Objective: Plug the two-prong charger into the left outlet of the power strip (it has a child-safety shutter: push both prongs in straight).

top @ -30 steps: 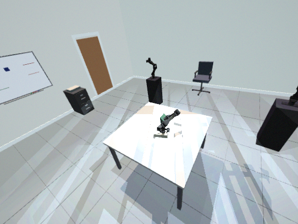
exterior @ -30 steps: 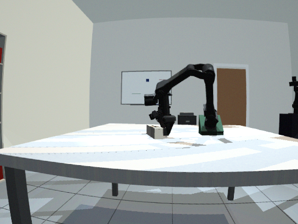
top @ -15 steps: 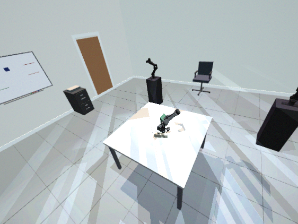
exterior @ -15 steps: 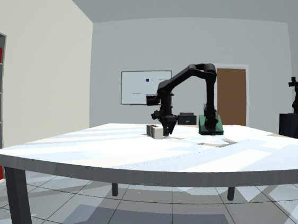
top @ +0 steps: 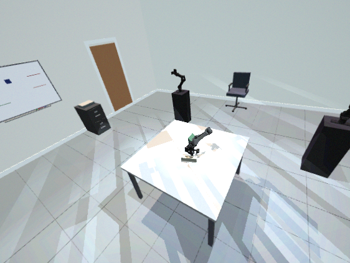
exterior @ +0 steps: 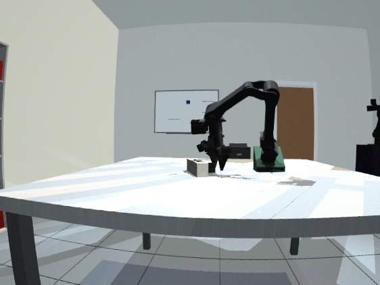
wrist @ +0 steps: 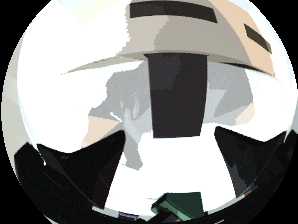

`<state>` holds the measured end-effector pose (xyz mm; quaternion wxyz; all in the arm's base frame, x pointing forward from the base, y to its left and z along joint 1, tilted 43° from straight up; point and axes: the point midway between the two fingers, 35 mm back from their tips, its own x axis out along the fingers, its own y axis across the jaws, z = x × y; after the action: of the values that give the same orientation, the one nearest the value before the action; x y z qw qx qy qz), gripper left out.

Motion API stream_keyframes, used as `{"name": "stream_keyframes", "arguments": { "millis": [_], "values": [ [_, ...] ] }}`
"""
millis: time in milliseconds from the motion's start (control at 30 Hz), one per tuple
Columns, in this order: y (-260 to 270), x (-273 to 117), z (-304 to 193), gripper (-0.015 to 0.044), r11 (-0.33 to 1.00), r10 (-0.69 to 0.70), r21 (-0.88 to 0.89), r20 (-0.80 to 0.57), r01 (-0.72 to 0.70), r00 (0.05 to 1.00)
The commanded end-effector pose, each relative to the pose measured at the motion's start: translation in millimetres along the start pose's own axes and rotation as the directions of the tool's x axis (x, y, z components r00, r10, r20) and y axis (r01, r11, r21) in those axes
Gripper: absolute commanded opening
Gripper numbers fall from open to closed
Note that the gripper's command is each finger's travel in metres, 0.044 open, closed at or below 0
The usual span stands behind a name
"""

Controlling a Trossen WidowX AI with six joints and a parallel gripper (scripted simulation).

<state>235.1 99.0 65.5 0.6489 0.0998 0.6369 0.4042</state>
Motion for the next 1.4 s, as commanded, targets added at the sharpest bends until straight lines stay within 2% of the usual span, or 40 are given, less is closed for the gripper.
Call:
{"name": "stream_keyframes", "arguments": {
  "millis": [0,700,867,1033,1367],
  "values": [
    [0,1,-6,0.0440,1.000,-0.003,-0.007,0.000,0.003,1.000],
    [0,1,-26,0.0440,1.000,0.002,0.005,0.011,-0.002,1.000],
    [-1,-37,-23,0.0440,0.994,-0.038,0.112,0.277,0.006,0.960],
    [-1,-78,-27,0.0440,0.979,-0.102,0.203,0.533,-0.010,0.840],
    [-1,-83,-28,0.0440,0.977,-0.111,0.213,0.563,-0.014,0.819]
  ]
}}
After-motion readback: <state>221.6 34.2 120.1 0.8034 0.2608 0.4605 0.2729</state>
